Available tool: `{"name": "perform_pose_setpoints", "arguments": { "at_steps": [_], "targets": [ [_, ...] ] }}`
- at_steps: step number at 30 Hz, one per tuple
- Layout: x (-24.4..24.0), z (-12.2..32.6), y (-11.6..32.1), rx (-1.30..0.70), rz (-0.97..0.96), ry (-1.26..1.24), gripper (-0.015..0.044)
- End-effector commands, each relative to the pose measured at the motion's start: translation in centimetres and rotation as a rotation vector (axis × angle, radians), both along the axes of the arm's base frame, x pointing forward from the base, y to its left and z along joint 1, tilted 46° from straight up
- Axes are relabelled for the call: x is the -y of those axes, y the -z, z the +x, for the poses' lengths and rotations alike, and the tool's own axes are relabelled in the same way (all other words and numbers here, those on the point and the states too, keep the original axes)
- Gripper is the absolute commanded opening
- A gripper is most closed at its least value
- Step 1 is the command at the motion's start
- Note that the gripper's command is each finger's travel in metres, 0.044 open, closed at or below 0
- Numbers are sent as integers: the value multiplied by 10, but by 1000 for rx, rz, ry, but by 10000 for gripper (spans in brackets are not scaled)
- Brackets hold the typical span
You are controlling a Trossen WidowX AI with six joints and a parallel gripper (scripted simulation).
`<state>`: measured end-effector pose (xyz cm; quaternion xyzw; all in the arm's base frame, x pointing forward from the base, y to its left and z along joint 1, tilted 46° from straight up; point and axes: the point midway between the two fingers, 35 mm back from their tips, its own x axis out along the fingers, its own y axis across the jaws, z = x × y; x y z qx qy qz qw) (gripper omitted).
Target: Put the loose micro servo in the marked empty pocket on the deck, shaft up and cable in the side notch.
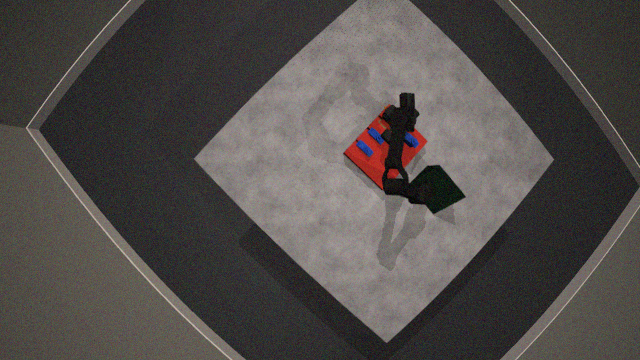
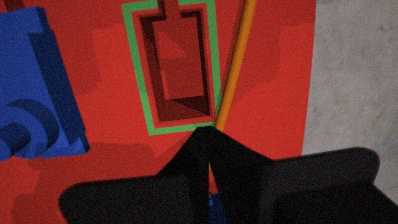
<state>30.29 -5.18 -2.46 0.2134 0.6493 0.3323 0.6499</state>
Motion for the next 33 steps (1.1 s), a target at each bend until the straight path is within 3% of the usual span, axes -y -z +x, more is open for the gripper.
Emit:
{"name": "perform_pose_setpoints", "arguments": {
  "at_steps": [1,24,33],
  "targets": [
    [5,1,5,1,-5,-5,0],
    [27,3,29,2,-5,-6,0],
    [57,6,-1,1,-6,-6,0]
  ]
}}
